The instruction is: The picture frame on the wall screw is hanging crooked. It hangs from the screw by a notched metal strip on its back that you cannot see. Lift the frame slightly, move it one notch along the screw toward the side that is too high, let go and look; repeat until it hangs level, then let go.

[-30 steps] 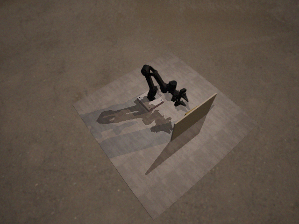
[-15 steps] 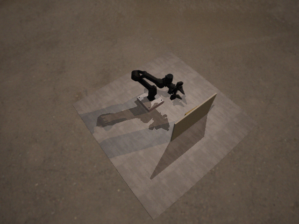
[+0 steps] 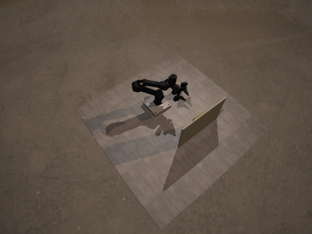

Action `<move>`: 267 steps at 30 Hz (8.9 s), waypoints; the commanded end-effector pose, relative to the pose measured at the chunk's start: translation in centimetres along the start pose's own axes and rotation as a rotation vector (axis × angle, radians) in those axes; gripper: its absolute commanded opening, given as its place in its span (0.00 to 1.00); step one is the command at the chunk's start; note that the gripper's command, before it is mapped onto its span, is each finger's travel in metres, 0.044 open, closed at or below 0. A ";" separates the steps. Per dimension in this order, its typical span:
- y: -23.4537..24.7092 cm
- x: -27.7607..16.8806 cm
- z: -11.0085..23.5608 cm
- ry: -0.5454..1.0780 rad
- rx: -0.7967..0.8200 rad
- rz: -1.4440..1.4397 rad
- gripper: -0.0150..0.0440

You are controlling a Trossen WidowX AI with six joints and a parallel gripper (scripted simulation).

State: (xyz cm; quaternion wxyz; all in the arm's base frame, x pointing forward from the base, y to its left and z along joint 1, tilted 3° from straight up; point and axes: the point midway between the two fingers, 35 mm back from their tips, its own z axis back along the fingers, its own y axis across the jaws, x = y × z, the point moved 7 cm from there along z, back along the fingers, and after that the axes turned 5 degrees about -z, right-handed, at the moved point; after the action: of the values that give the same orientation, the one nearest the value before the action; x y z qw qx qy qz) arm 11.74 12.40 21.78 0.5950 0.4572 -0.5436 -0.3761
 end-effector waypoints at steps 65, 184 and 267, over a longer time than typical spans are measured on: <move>-0.1 0.1 0.1 -0.004 -0.004 0.012 0.69; -3.2 -0.2 -18.8 -0.007 0.011 -0.286 0.69; -2.1 0.0 -18.8 -0.007 0.011 -0.287 0.25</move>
State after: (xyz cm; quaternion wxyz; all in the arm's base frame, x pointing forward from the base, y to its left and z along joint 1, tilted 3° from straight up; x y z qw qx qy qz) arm 30.48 14.28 19.58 0.5358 0.5271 -0.4767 -0.4560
